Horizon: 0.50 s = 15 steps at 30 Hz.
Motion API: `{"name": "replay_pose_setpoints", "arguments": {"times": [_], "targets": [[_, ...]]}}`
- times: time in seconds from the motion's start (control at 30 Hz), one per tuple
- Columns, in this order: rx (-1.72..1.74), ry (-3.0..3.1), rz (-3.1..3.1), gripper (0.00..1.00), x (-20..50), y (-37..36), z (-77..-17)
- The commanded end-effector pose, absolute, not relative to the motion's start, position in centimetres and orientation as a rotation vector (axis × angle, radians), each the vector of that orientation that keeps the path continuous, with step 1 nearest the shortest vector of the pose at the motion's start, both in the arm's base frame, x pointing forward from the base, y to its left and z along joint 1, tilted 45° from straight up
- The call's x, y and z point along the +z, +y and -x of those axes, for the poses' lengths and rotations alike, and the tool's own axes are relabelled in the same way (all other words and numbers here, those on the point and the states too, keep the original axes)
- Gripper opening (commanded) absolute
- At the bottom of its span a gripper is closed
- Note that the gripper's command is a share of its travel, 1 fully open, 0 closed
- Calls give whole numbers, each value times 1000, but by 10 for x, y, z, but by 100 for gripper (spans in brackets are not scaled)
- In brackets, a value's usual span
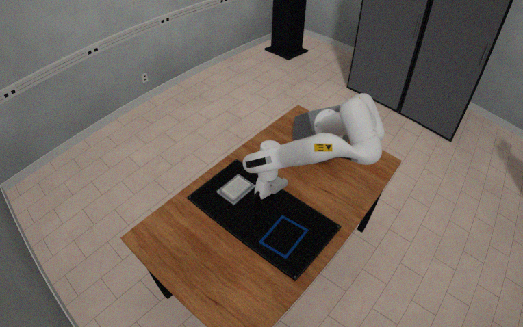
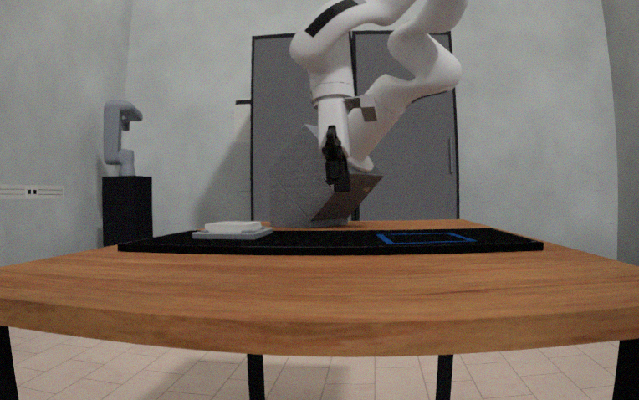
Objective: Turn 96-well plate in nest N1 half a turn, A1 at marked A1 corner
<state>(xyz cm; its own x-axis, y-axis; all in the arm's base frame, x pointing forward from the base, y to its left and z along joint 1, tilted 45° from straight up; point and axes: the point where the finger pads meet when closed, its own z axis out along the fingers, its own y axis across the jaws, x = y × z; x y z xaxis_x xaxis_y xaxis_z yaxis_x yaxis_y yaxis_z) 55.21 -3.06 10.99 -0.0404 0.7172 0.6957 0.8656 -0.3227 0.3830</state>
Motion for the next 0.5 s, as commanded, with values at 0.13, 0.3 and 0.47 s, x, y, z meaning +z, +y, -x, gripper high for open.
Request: {"name": "replay_pose_setpoints", "arguments": {"times": [0.13,0.3,0.47], "targets": [[-1335,-1994,1900,100,96,-51,-556],[-1349,-2198,1763,100,82,-68,-558],[-1354,-2356,1638,100,71,-83,-558]]}}
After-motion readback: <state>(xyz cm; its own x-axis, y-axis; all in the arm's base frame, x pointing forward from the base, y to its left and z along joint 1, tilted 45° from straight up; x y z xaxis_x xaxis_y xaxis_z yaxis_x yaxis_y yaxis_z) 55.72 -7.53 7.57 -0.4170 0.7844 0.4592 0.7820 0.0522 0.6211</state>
